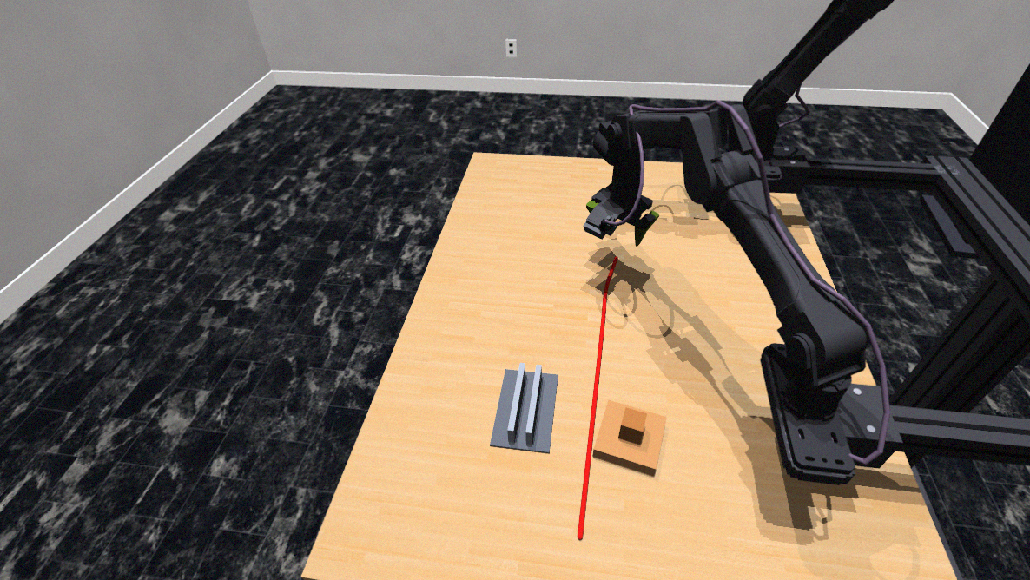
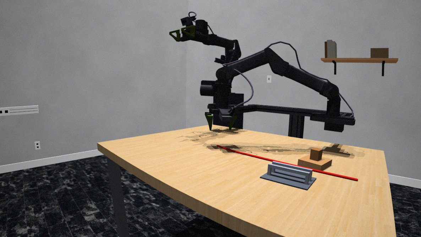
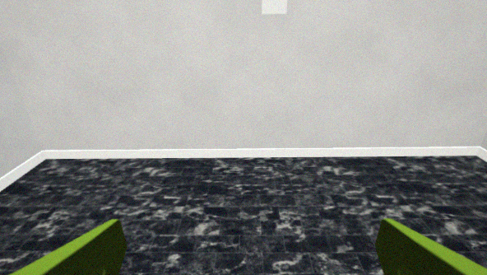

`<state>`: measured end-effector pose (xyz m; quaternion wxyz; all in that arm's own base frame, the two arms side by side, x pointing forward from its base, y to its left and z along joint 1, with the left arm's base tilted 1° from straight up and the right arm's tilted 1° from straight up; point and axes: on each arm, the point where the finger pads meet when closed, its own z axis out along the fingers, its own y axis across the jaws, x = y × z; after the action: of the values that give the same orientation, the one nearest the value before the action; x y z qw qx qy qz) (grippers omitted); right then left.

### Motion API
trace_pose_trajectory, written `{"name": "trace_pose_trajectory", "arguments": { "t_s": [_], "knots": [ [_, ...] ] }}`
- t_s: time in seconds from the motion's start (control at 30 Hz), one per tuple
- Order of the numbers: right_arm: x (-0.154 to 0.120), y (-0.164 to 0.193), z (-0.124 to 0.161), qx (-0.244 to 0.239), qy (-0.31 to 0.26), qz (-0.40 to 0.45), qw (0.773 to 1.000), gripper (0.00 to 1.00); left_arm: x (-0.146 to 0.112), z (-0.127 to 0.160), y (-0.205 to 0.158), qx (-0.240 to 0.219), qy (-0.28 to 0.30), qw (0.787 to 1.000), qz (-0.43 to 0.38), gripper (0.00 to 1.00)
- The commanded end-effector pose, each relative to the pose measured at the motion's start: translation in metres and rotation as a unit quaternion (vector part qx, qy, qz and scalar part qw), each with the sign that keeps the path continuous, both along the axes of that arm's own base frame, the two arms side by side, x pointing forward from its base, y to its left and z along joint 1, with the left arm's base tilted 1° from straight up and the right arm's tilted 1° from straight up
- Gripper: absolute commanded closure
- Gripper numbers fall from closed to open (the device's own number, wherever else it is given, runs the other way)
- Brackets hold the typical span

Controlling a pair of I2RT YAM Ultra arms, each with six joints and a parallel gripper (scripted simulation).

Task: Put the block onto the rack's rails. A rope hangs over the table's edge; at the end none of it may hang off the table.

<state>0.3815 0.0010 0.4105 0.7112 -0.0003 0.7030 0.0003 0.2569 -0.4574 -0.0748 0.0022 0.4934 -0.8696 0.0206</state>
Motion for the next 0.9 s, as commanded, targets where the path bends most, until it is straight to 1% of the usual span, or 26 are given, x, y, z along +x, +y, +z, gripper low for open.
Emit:
{"name": "trace_pose_trajectory", "arguments": {
  "t_s": [0.0,0.03,0.13,0.23,0.27,0.4,0.43,0.6,0.7,0.8,0.87],
  "knots": [
    [-0.013,0.005,0.041,-0.003,-0.051,0.009,0.999,0.00,0.011,0.030,-0.006,-0.018,-0.017,1.000,0.006,0.00],
    [-0.013,0.005,0.041,-0.003,-0.051,0.009,0.999,0.00,0.007,0.025,-0.007,-0.014,-0.014,1.000,0.002,0.00],
    [-0.013,0.005,0.041,-0.003,-0.051,0.009,0.999,0.00,0.010,0.011,0.000,-0.002,-0.008,1.000,0.008,0.00],
    [-0.013,0.005,0.041,-0.003,-0.051,0.009,0.999,0.00,0.013,0.021,-0.004,-0.012,-0.013,1.000,0.008,0.00],
    [-0.013,0.005,0.041,-0.003,-0.051,0.009,0.999,0.00,0.010,0.024,-0.008,-0.016,-0.015,1.000,0.004,0.00],
    [-0.013,0.005,0.041,-0.003,-0.051,0.009,0.999,0.00,0.007,0.017,-0.006,-0.010,-0.012,1.000,0.003,0.00],
    [-0.013,0.005,0.041,-0.003,-0.051,0.009,0.999,0.00,0.007,0.012,-0.004,-0.006,-0.010,1.000,0.003,0.30],
    [-0.013,0.005,0.041,-0.003,-0.051,0.009,0.999,0.00,0.005,0.014,-0.005,-0.006,-0.009,1.000,0.002,0.30],
    [-0.013,0.005,0.041,-0.003,-0.051,0.009,0.999,0.00,0.010,0.033,-0.011,-0.023,-0.020,1.000,0.003,0.30],
    [-0.013,0.005,0.041,-0.003,-0.051,0.009,0.999,0.00,0.010,0.032,-0.011,-0.023,-0.019,1.000,0.003,0.30],
    [-0.013,0.005,0.041,-0.003,-0.051,0.009,0.999,0.00,0.009,0.023,-0.008,-0.016,-0.015,1.000,0.003,0.30]
  ]
}}
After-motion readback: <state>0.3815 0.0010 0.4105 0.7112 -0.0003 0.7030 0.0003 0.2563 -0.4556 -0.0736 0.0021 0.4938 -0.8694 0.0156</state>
